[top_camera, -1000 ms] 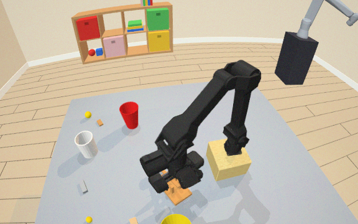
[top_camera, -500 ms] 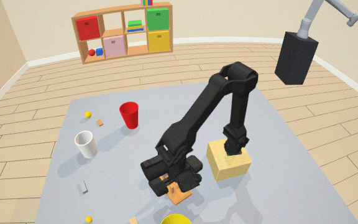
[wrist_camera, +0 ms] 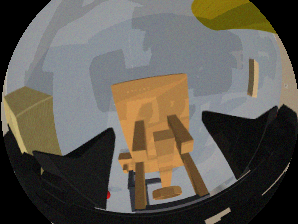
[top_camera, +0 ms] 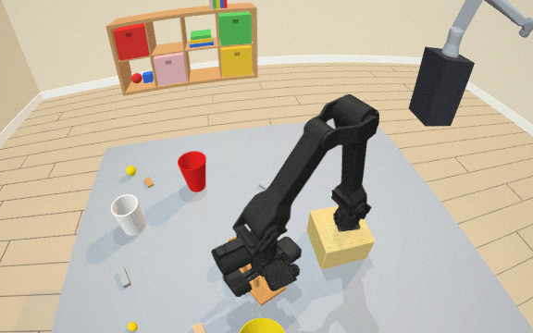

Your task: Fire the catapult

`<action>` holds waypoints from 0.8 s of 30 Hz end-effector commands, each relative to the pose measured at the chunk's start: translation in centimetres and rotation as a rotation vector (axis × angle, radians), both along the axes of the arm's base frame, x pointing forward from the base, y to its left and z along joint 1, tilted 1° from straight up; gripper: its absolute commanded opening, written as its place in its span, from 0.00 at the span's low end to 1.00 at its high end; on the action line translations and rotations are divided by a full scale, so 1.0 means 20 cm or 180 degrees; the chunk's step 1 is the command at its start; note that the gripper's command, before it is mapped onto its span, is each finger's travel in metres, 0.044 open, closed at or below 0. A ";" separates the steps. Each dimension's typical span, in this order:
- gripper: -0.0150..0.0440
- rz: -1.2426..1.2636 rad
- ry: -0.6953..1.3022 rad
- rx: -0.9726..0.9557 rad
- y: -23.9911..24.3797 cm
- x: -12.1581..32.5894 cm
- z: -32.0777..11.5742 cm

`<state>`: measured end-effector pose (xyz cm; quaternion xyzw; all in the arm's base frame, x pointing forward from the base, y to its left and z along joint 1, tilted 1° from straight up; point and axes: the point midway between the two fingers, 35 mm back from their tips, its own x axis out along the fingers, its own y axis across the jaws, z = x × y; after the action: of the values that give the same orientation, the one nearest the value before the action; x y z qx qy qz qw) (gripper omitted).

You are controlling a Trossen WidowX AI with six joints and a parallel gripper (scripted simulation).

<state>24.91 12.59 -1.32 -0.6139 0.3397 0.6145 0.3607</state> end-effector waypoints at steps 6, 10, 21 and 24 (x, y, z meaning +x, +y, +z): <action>0.87 0.0000 0.0006 -0.0003 0.00 0.00 -0.02; 0.69 0.0000 0.0006 -0.0003 0.00 0.00 -0.02; 0.40 0.0000 0.0006 -0.0003 0.00 0.00 -0.01; 0.26 -0.0001 0.0008 -0.0004 0.00 0.00 0.17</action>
<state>24.42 12.36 -1.09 -0.6078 0.3487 0.6204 0.3523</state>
